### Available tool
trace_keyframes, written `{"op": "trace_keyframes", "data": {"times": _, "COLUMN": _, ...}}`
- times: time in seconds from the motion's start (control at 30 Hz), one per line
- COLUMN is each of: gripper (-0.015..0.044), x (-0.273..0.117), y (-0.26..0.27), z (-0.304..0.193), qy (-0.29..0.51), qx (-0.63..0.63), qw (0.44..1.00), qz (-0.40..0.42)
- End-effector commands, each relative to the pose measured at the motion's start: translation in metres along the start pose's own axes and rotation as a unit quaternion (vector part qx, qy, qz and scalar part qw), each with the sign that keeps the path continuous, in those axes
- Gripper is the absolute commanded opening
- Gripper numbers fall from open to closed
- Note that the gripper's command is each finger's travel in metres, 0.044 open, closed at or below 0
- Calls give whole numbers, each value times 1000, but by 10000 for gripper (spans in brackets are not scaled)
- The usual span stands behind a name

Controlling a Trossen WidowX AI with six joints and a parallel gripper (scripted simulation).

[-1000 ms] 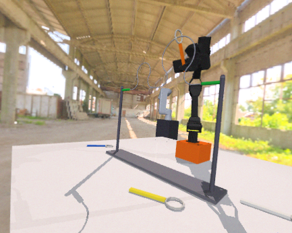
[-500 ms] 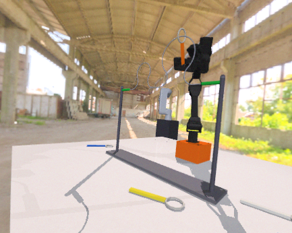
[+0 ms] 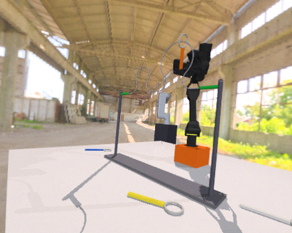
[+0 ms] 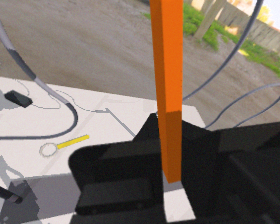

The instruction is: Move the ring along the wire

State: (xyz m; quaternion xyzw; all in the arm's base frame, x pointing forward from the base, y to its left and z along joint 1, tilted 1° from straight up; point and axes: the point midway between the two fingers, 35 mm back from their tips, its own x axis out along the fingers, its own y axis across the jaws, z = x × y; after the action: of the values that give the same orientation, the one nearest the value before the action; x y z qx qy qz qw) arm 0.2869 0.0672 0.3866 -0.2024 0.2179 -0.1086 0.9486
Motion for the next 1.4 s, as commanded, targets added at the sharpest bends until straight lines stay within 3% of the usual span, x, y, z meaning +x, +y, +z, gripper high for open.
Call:
{"op": "trace_keyframes", "data": {"times": 0.0, "gripper": -150, "x": 1, "y": -1, "z": -2, "qy": -2, "qx": -31, "qw": 999, "qz": -16}}
{"op": "trace_keyframes", "data": {"times": 1.37, "gripper": -150, "x": 1, "y": -17, "z": 3, "qy": -30, "qx": -246, "qw": 959, "qz": -136}}
